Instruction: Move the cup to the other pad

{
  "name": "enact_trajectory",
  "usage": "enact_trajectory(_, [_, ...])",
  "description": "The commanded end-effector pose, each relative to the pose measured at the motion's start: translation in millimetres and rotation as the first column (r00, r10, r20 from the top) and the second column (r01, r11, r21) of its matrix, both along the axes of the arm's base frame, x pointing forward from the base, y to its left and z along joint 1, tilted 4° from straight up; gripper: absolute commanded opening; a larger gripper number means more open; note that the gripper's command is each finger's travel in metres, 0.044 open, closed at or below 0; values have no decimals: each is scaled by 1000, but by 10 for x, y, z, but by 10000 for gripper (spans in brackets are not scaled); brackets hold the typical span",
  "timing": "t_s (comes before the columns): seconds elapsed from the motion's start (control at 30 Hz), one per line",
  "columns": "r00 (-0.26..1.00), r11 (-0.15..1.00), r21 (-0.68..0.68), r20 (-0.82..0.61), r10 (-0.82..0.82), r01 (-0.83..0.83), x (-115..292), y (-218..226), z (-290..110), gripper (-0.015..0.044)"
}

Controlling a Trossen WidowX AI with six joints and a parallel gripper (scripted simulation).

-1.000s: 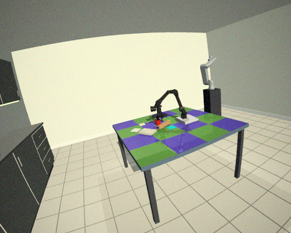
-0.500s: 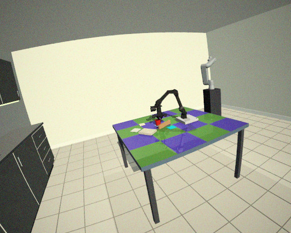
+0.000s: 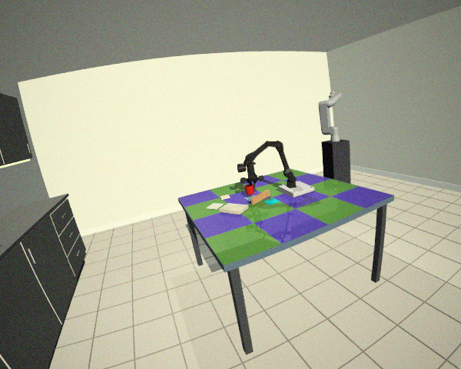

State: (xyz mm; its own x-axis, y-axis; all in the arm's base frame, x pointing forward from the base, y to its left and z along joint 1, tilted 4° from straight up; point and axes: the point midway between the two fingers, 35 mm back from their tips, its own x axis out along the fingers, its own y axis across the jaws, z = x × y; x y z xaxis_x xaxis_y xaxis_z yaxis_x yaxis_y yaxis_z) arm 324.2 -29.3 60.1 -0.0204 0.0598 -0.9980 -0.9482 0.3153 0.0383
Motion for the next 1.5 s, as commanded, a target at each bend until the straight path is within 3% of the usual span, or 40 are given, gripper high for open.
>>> enact_trajectory(0.0, [1000,1000,1,7,6,-6,13,-9,149,0])
enact_trajectory(0.27, [1000,1000,2,6,6,-6,1,-30,387,0])
enact_trajectory(1.0, [1000,1000,0,5,0,0,-7,-24,366,0])
enact_trajectory(1.47, [1000,1000,4,5,5,-5,-200,267,397,0])
